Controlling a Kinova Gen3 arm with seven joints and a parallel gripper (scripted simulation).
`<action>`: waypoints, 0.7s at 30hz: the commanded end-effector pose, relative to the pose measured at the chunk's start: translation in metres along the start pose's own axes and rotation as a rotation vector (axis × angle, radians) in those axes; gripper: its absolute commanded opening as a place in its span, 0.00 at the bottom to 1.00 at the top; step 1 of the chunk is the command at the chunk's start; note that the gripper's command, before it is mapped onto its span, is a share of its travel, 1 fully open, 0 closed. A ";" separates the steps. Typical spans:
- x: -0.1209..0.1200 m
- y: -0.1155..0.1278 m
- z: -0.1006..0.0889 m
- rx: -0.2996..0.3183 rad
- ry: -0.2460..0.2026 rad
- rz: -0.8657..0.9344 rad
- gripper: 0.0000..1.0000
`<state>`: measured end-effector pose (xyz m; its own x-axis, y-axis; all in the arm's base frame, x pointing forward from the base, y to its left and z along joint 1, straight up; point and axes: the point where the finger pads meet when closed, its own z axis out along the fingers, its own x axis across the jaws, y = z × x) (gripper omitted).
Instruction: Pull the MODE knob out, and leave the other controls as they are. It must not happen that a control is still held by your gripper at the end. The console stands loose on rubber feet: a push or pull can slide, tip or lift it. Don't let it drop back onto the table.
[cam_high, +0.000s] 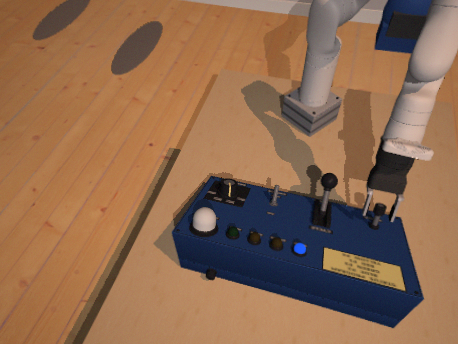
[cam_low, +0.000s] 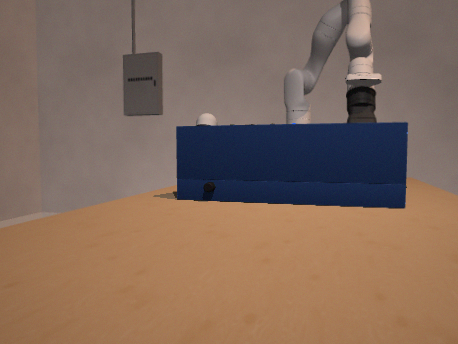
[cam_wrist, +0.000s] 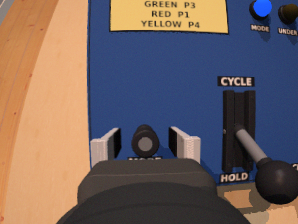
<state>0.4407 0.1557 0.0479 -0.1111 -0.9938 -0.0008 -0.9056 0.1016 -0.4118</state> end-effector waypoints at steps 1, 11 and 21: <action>0.000 -0.001 0.000 0.001 -0.001 0.001 1.00; 0.000 -0.001 -0.016 0.001 -0.001 0.001 1.00; 0.000 -0.001 -0.052 0.001 -0.001 0.001 1.00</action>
<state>0.4180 0.1529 0.0785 -0.1106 -0.9935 0.0264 -0.9133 0.0911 -0.3970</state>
